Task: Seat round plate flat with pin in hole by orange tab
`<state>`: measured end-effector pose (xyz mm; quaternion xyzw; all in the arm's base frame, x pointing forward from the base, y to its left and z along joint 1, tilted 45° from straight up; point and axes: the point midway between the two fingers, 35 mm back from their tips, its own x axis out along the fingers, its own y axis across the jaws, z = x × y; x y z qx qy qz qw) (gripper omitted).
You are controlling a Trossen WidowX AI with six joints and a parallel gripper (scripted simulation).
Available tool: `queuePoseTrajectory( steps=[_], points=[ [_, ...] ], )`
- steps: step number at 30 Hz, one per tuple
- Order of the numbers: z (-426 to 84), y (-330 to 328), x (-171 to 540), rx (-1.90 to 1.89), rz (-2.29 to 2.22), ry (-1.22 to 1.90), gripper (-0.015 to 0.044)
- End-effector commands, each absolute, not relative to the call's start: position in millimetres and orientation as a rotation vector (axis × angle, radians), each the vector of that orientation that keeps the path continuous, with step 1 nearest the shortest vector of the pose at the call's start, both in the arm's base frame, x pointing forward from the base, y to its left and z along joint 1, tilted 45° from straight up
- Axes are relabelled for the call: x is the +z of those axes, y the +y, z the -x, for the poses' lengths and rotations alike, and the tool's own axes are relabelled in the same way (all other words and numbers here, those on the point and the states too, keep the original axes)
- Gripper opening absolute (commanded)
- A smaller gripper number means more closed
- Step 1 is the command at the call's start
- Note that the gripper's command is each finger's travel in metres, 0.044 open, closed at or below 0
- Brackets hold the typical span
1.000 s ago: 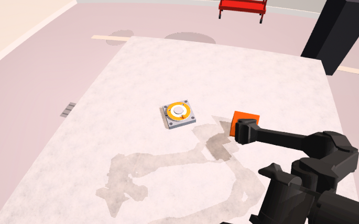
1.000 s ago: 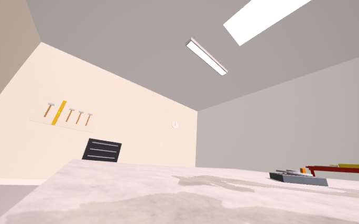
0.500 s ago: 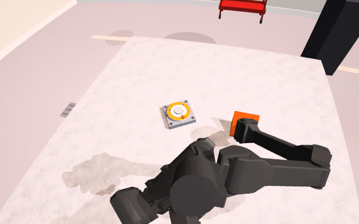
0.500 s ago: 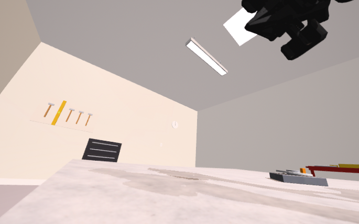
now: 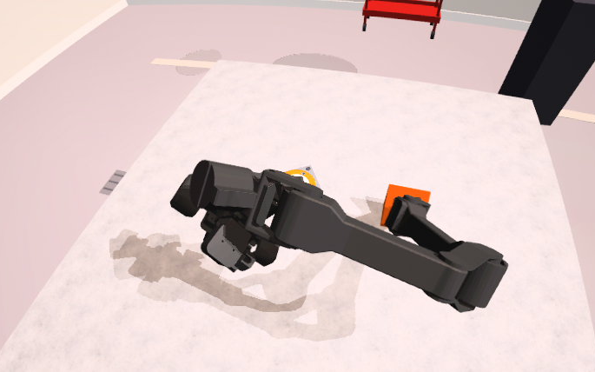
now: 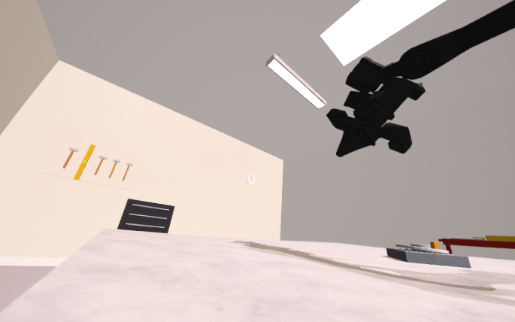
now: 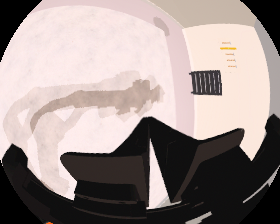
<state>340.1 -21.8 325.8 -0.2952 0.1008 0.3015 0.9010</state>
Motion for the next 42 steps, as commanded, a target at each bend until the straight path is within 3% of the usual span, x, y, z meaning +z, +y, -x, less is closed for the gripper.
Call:
queuePoseTrajectory(
  steps=[1, 11, 17, 42],
  points=[
    [-346.1, -52.6, 257.4, 0.604, 0.373, 0.468, 0.0],
    [-314.6, -99.1, 141.6, 0.526, -0.097, 0.916, 0.0],
    [-250.5, -104.7, 66.4, 0.459, -0.628, 1.311, 0.0],
    [-238.3, -83.7, 28.3, 0.448, -0.742, 1.386, 0.0]
  ],
)
